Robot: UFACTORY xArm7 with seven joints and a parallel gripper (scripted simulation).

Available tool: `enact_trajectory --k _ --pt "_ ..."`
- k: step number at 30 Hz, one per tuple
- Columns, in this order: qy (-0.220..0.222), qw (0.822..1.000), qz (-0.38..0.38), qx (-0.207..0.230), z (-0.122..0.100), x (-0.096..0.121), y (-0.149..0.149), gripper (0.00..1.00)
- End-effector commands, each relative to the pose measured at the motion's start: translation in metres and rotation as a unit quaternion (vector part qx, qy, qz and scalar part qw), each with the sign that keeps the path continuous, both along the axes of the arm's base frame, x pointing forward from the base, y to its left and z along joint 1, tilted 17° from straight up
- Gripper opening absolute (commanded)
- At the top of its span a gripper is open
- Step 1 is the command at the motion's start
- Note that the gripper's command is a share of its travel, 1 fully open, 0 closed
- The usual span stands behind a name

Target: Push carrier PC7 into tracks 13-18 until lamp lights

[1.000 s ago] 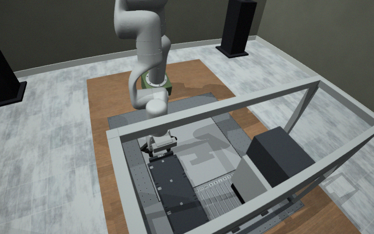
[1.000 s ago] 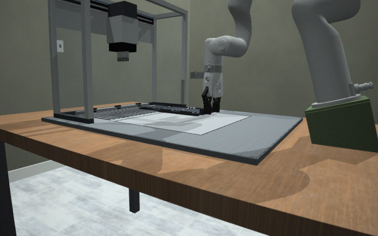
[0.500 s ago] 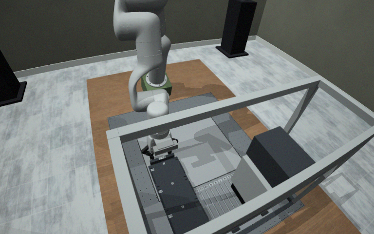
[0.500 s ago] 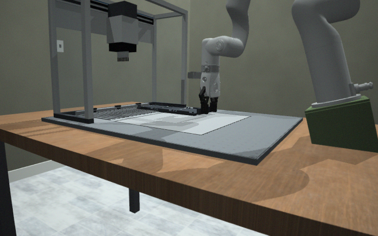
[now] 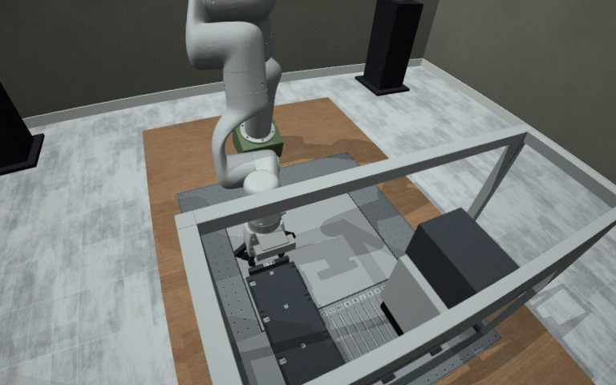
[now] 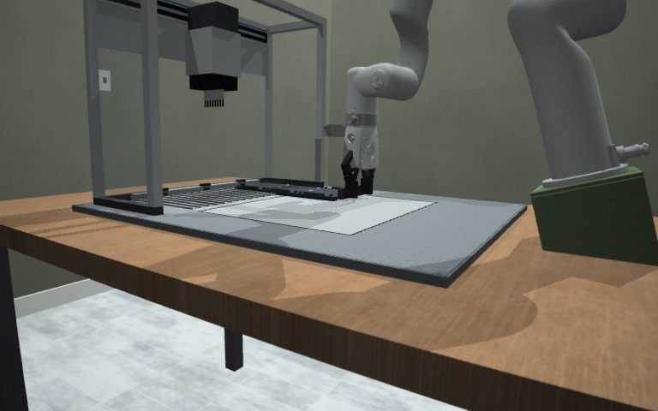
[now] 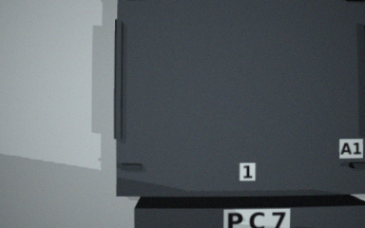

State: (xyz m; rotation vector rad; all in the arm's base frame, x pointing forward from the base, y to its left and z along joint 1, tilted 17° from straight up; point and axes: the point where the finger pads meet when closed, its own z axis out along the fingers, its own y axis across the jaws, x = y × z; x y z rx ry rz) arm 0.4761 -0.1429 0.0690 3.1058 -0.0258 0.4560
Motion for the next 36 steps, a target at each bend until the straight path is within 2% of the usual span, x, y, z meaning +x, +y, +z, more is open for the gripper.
enact_trajectory --k 1,20,36 --pt "-0.002 1.0 0.0 -0.001 0.003 0.006 -0.001 0.82" --pt "-0.002 1.0 0.0 -0.001 0.008 0.022 -0.001 0.82" --pt "-0.002 1.0 0.0 -0.001 0.009 0.026 -0.001 0.82"
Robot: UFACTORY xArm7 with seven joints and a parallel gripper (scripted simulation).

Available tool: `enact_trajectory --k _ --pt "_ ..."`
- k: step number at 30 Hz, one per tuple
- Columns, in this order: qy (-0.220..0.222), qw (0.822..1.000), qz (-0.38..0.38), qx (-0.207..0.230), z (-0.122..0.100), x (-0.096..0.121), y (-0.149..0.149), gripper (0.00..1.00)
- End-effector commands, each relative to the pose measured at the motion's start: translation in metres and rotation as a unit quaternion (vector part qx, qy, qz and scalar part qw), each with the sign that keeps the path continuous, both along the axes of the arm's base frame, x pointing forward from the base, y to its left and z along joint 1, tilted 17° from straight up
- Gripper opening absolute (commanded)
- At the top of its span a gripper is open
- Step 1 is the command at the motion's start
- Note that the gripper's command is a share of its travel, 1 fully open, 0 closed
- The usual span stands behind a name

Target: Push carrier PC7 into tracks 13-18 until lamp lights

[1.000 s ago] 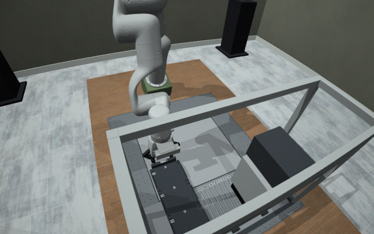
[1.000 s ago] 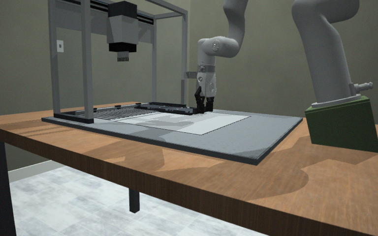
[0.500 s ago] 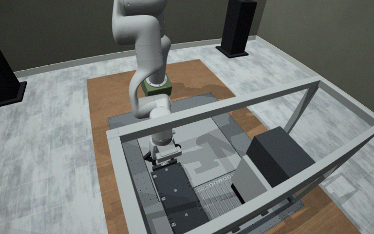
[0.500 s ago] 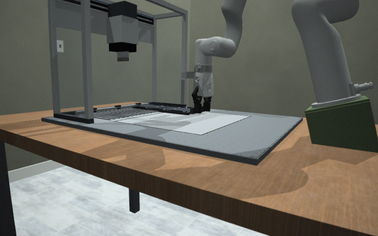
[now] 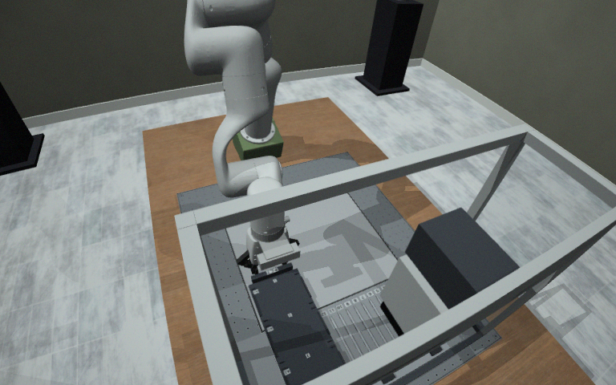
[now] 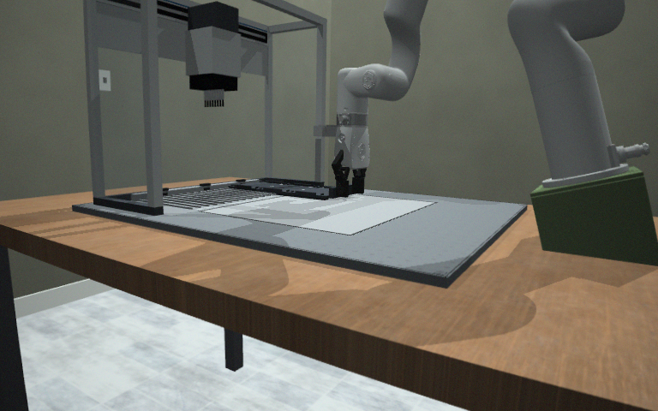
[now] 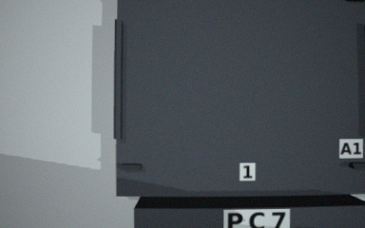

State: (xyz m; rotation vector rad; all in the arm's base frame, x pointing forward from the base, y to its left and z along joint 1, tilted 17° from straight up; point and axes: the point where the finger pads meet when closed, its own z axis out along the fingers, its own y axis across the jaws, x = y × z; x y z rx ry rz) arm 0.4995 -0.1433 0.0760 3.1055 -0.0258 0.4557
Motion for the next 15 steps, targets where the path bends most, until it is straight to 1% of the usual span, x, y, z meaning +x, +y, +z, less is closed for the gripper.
enact_trajectory --k 1,15 --pt "-0.002 1.0 0.0 -0.001 0.002 0.0027 -0.0006 0.82" --pt "-0.002 1.0 0.0 -0.001 0.0032 0.0065 -0.0007 0.82"
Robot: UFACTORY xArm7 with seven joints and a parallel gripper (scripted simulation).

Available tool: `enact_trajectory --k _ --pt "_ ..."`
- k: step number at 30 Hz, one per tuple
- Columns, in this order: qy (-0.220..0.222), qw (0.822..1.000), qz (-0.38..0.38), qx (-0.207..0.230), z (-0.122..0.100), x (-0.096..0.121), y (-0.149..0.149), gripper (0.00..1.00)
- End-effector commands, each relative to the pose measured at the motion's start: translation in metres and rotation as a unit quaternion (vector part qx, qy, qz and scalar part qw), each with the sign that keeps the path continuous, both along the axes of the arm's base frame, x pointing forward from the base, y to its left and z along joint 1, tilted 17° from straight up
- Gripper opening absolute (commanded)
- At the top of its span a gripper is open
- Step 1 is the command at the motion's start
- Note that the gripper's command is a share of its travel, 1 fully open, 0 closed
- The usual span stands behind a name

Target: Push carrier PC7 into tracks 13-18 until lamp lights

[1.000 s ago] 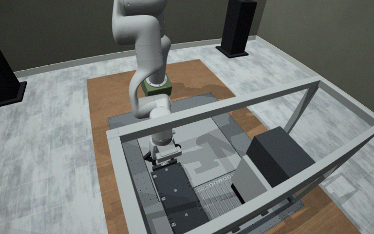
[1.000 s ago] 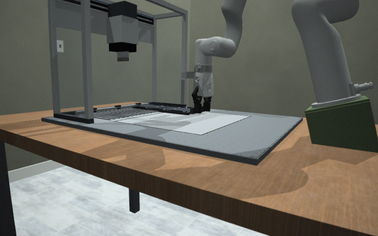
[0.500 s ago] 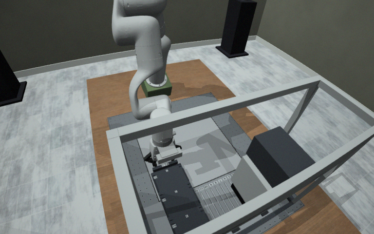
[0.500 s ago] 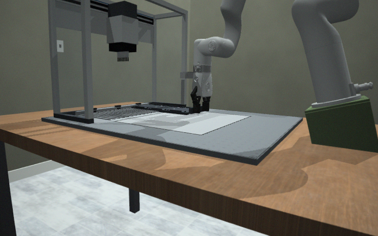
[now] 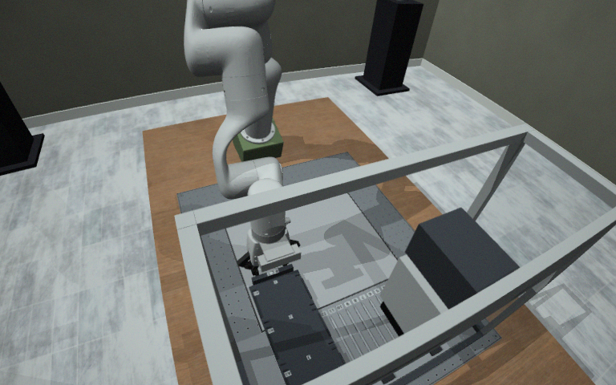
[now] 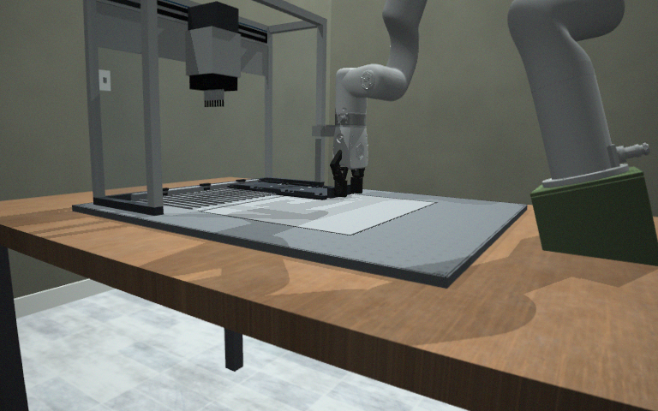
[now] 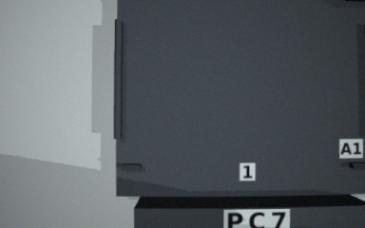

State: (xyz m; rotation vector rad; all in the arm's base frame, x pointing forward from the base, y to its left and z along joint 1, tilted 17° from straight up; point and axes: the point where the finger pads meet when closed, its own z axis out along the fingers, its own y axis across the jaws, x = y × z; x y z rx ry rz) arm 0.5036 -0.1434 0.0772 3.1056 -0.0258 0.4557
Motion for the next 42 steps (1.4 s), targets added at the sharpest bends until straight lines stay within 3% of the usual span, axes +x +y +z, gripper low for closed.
enact_trajectory --k 1,42 --pt "-0.002 1.0 0.0 -0.001 0.0021 0.0027 -0.0006 0.82" --pt "-0.002 1.0 0.0 -0.001 0.0034 0.0073 -0.0007 0.82"
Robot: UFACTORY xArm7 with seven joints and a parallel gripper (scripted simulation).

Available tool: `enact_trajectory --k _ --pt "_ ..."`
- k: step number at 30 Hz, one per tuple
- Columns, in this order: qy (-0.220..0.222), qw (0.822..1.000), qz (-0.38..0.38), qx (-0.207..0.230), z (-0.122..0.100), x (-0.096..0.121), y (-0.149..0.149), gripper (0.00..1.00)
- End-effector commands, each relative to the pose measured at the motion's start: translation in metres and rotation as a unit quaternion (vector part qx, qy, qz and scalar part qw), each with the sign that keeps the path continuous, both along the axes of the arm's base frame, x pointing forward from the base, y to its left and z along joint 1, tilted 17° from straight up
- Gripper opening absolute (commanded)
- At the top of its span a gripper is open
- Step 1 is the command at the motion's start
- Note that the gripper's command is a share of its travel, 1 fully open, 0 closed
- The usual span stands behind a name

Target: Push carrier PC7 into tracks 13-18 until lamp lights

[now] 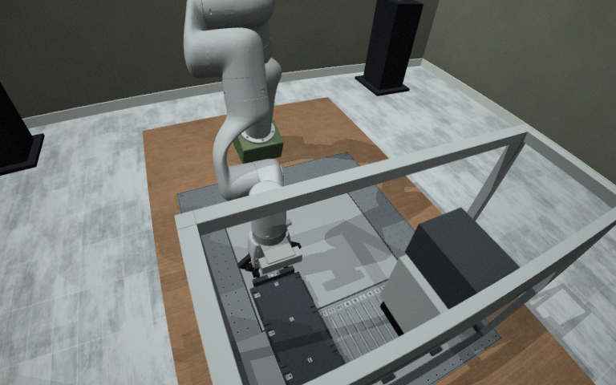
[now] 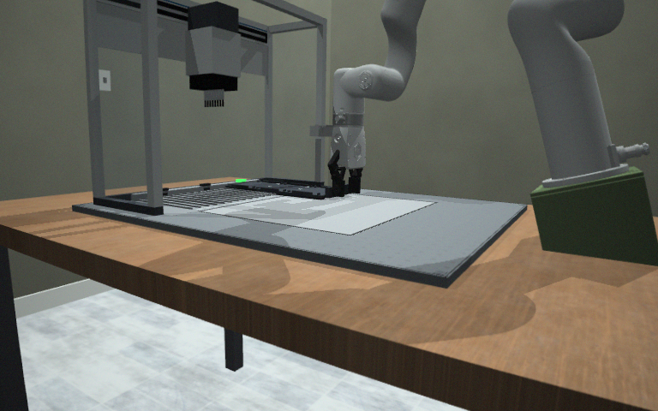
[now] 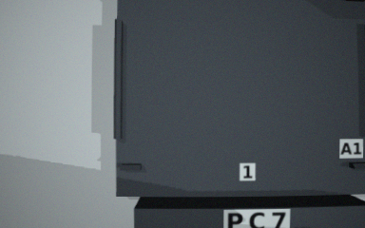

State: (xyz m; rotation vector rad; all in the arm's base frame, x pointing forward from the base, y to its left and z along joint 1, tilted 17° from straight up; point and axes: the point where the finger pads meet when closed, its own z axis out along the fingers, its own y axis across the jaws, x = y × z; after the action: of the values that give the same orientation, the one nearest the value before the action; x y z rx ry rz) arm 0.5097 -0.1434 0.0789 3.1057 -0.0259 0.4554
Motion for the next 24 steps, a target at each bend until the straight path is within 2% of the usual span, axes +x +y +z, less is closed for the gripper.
enact_trajectory --k 1,24 --pt "-0.002 1.0 0.0 -0.001 0.0017 0.0013 -0.0006 0.82" --pt "-0.002 1.0 0.0 -0.001 0.0 -0.0045 -0.0005 0.82"
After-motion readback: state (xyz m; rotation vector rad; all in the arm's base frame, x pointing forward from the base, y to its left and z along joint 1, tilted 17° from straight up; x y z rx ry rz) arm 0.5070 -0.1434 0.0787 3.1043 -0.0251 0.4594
